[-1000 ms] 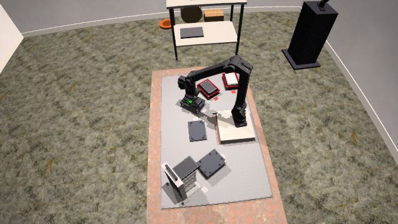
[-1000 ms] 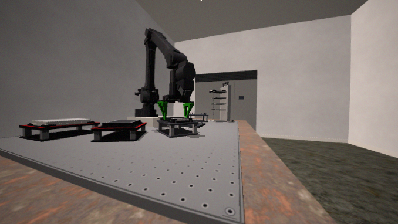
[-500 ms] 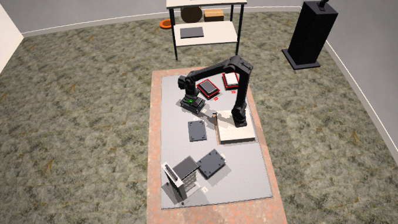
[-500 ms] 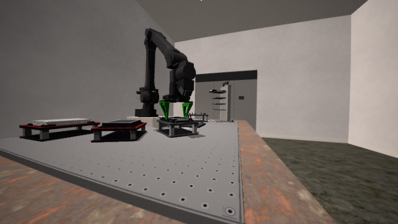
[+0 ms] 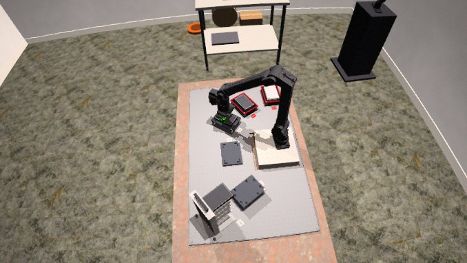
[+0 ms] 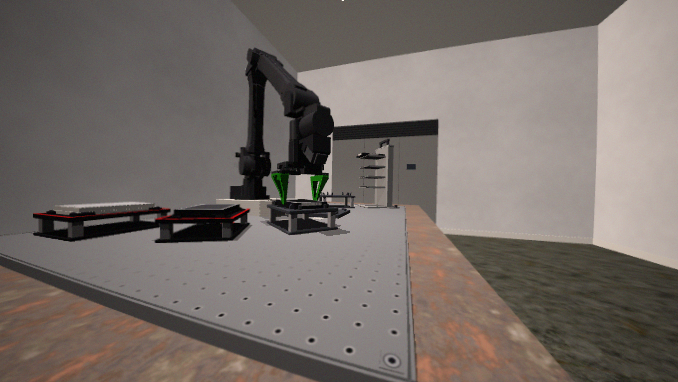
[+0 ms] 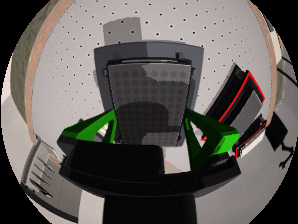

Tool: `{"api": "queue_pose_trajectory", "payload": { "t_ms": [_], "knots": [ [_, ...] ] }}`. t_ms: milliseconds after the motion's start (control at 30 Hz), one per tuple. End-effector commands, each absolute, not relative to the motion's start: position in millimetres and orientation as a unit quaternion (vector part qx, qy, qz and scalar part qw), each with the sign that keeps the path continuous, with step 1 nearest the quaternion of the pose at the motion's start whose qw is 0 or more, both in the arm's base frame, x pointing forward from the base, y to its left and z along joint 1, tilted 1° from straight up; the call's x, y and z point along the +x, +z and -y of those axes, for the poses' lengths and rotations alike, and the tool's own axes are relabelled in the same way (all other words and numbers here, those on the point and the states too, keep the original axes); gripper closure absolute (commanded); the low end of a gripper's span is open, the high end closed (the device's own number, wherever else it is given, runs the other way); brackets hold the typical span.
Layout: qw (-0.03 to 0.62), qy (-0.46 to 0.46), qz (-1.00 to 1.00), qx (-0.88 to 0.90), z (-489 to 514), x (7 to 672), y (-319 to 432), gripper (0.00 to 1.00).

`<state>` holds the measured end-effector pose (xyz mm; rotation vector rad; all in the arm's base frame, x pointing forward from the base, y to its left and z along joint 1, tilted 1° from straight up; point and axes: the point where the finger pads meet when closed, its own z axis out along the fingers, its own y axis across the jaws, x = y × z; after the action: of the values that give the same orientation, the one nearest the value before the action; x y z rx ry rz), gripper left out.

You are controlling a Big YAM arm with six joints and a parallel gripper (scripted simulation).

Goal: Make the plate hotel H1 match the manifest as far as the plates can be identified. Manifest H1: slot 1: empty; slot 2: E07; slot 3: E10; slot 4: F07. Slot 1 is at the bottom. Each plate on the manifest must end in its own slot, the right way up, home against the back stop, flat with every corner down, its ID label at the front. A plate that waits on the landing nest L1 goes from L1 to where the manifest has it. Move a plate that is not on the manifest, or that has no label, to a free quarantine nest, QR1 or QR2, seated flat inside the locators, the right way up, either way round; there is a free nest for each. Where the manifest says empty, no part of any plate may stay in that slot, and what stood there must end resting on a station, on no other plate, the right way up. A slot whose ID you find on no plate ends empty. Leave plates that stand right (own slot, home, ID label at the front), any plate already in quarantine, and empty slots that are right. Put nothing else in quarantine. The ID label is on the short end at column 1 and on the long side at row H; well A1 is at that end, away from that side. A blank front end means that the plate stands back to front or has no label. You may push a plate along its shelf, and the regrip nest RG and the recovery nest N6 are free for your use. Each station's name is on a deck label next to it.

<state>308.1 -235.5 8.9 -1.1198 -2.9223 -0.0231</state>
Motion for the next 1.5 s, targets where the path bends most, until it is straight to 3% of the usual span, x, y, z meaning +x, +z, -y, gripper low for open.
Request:
{"api": "queue_pose_trajectory", "payload": {
  "t_ms": [0,1467],
  "knots": [
    [-0.015,0.0,0.934,-0.356,246.3,329.7,28.2,0.14],
    [-0.028,0.004,0.934,-0.356,248.8,330.2,77.2,0.14]
  ]
}}
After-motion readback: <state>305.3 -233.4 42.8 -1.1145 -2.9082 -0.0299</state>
